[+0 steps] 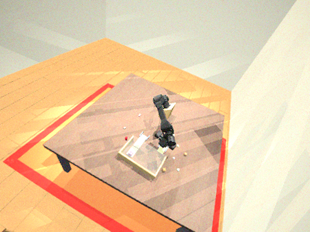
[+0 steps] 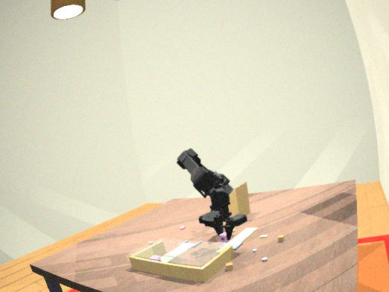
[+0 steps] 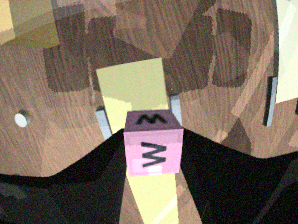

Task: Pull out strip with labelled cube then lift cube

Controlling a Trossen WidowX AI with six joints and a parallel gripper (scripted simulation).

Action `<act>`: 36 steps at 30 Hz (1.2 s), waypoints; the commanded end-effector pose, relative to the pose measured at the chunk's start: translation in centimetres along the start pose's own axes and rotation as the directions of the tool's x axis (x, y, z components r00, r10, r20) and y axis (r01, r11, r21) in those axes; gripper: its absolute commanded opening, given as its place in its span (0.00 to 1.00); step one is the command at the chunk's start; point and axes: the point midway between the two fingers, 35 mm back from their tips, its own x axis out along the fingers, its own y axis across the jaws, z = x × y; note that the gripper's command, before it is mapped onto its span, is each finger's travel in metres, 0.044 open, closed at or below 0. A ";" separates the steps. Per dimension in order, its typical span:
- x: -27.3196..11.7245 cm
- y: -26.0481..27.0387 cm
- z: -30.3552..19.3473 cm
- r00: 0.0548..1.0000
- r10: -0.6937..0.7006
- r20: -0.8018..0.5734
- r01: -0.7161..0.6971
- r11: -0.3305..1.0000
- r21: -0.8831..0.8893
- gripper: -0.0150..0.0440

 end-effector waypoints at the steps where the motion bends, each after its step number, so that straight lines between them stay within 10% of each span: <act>1: -0.9 -0.7 -1.1 1.000 0.004 -0.003 -0.004 1.000 0.004 0.25; 36: -1.4 -5.9 -9.2 1.000 0.001 -0.006 -0.001 1.000 -0.002 0.25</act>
